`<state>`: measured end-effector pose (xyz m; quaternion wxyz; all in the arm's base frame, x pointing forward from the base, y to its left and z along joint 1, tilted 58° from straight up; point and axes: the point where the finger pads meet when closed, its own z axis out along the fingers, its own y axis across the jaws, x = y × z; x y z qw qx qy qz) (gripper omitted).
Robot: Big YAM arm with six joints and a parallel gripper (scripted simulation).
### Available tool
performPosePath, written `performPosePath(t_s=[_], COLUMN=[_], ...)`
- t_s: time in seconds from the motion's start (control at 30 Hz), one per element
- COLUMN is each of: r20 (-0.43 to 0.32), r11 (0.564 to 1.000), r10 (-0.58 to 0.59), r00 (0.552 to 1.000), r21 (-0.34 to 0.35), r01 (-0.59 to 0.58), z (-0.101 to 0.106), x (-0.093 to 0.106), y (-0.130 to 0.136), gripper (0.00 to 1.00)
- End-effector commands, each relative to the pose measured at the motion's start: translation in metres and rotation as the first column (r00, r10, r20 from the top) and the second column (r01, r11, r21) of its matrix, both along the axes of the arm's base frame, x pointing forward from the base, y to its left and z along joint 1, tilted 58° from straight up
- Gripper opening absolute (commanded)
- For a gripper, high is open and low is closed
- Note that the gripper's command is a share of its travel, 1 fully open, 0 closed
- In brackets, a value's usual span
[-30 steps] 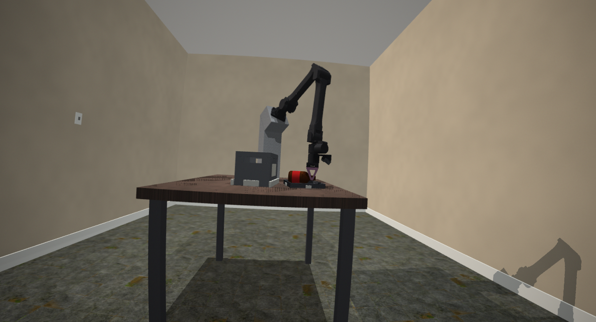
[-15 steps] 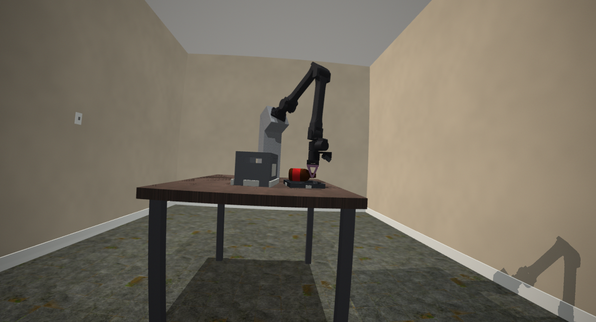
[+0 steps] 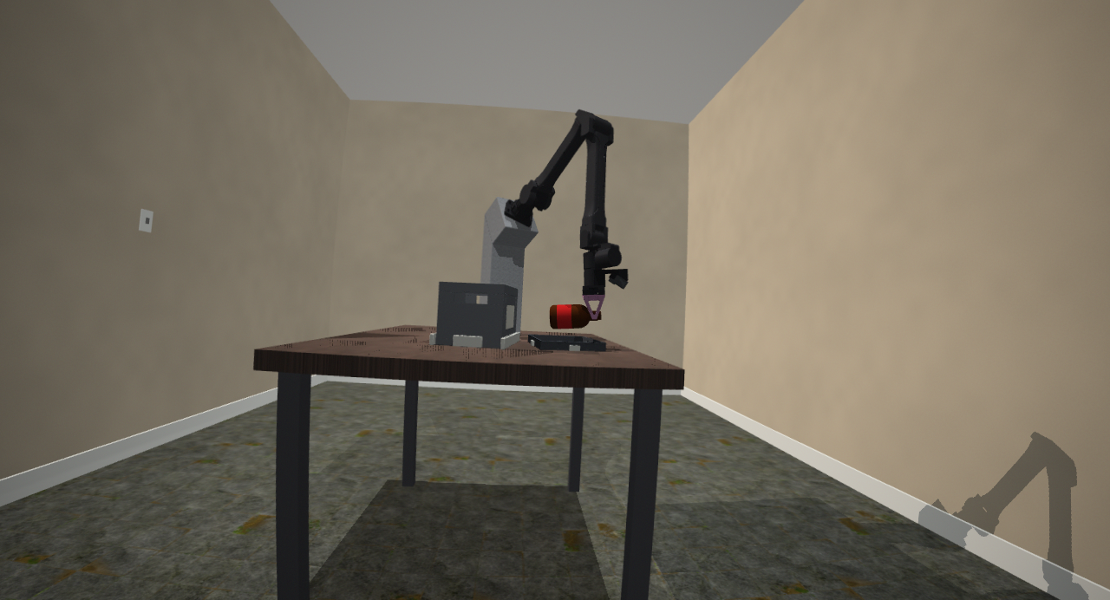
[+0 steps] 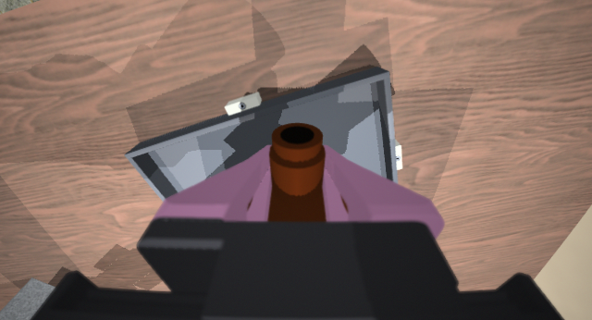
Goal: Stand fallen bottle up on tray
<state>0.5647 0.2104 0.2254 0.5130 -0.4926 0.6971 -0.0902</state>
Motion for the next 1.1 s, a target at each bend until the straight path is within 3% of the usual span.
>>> performPosePath(t_s=[0.0, 1.07], r20=[-0.056, -0.056], r11=[0.998, 0.998], r10=[-0.045, -0.045], r00=[0.997, 0.997], r21=[-0.038, -0.038], r01=[0.043, 0.043], z=[-0.027, -0.001], x=[-0.005, -0.046], y=[-0.030, -0.046], gripper=[0.00, 0.00])
